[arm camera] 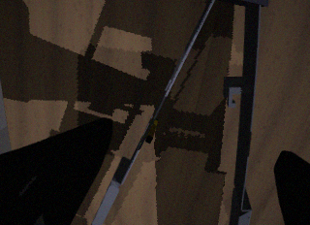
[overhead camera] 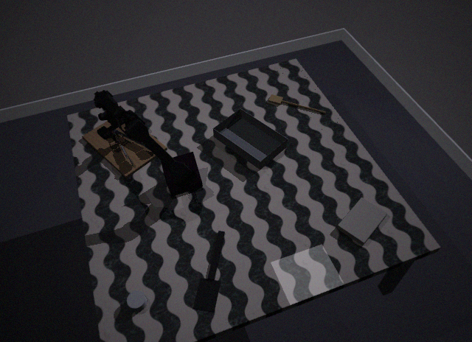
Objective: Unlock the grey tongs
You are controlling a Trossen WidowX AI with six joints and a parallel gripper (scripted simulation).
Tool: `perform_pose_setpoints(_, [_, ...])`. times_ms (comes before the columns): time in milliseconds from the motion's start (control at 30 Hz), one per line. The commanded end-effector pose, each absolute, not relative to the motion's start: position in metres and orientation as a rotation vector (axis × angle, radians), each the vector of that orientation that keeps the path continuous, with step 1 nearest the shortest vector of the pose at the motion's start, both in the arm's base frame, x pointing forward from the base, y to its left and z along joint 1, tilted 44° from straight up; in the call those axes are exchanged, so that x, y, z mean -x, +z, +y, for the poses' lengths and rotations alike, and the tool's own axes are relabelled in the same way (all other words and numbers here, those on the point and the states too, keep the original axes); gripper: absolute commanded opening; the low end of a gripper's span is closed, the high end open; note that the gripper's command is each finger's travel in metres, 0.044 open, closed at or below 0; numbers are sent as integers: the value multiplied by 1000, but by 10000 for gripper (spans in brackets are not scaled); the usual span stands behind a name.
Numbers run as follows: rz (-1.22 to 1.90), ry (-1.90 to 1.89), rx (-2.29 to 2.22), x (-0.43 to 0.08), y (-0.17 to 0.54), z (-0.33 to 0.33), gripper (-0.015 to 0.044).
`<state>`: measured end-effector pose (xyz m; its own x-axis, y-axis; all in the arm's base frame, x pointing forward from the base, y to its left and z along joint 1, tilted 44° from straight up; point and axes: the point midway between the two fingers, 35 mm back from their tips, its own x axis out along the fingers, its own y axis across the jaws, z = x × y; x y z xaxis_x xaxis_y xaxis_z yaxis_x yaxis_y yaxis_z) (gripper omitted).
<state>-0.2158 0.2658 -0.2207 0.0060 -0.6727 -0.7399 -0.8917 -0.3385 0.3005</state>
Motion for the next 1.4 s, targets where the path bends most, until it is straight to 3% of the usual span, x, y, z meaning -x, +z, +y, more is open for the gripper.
perform_pose_setpoints(0, [1630,1243,2030,216,-221,266,440])
perform_pose_setpoints(200, [1614,1263,2007,193,-225,282,440])
perform_pose_setpoints(500, [1538,1294,1946,79,-237,334,440])
perform_pose_setpoints(1367, [1559,1280,1922,76,-192,361,440])
